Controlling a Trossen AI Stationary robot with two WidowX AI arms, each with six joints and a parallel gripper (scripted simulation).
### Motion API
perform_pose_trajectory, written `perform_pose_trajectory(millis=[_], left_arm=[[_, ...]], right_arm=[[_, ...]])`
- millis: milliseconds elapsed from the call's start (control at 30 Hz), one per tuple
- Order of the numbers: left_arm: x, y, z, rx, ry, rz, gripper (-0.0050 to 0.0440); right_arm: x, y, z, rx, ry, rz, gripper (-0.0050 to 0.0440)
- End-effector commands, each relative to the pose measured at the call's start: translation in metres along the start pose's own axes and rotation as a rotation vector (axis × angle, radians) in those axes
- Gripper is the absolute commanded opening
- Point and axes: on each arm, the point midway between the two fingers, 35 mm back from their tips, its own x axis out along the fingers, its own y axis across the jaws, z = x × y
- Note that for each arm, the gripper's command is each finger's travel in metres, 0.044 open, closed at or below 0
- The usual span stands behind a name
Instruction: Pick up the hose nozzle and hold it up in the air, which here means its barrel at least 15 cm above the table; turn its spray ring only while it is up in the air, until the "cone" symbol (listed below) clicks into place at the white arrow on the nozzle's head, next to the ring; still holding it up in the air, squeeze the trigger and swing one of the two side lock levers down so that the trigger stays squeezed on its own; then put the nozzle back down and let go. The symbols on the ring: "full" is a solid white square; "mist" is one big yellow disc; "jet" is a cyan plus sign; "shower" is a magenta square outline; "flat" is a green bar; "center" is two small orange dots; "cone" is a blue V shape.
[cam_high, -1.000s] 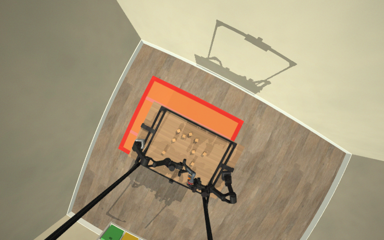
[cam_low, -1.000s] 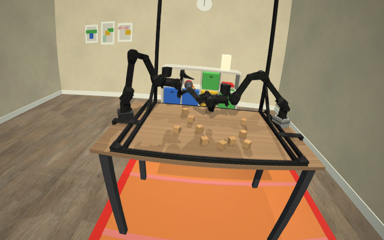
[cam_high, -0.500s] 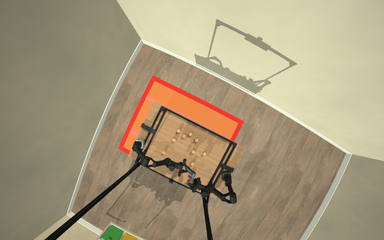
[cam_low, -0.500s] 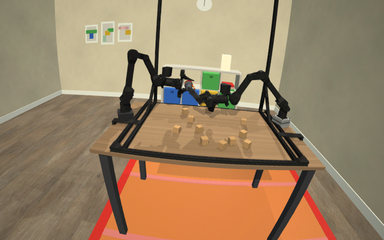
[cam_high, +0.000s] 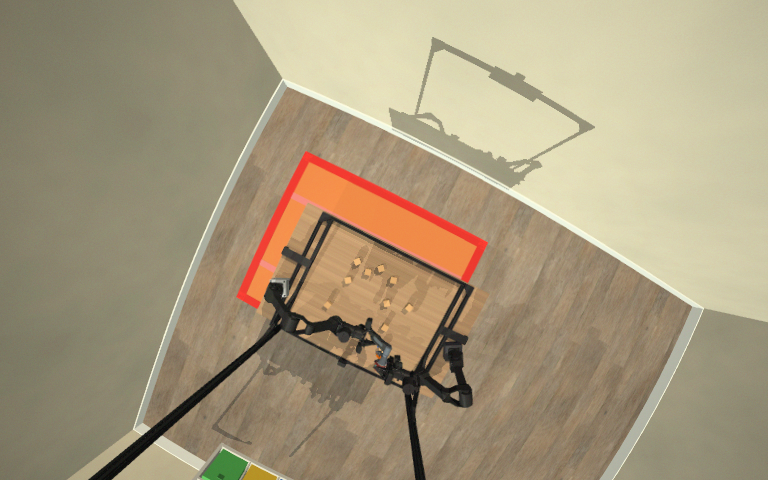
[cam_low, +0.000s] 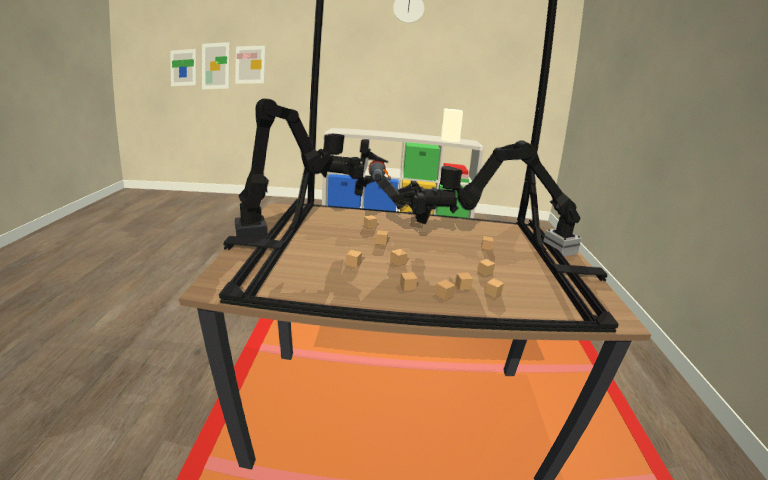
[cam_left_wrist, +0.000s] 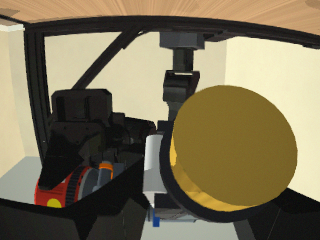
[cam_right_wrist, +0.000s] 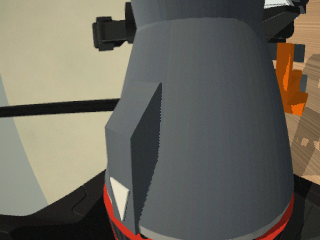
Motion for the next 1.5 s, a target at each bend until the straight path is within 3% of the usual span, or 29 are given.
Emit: perform_pose_trajectory(millis=[0,767,833,1300,1467], left_arm=[[0.0012,-0.0004,-0.0059,-0.002,0.017,-0.002,0.0000],[0.0012,-0.0004,-0.0059,-0.002,0.017,-0.002,0.0000],[0.0012,-0.0004,-0.0059,-0.002,0.017,-0.002,0.0000],[0.0012,-0.0004,-0.0059,-0.002,0.017,-0.002,0.0000],[0.0012,-0.0004,-0.0059,-0.002,0.017,-0.002,0.0000]], right_arm=[[0.0002,0.0002,-0.0002,0.001,0.003,-0.024,0.0012],[0.0034,0.0017,-0.0036,0.027,-0.004,-0.392,0.0000],[0.0034,0.0017,-0.0036,0.027,-0.004,-0.392,0.0000],[0.0023,-0.0014,-0.0047,0.031,-0.017,-0.695,0.0000],[0.0022,-0.0016,-0.0046,0.033,-0.019,-0.752,0.0000]])
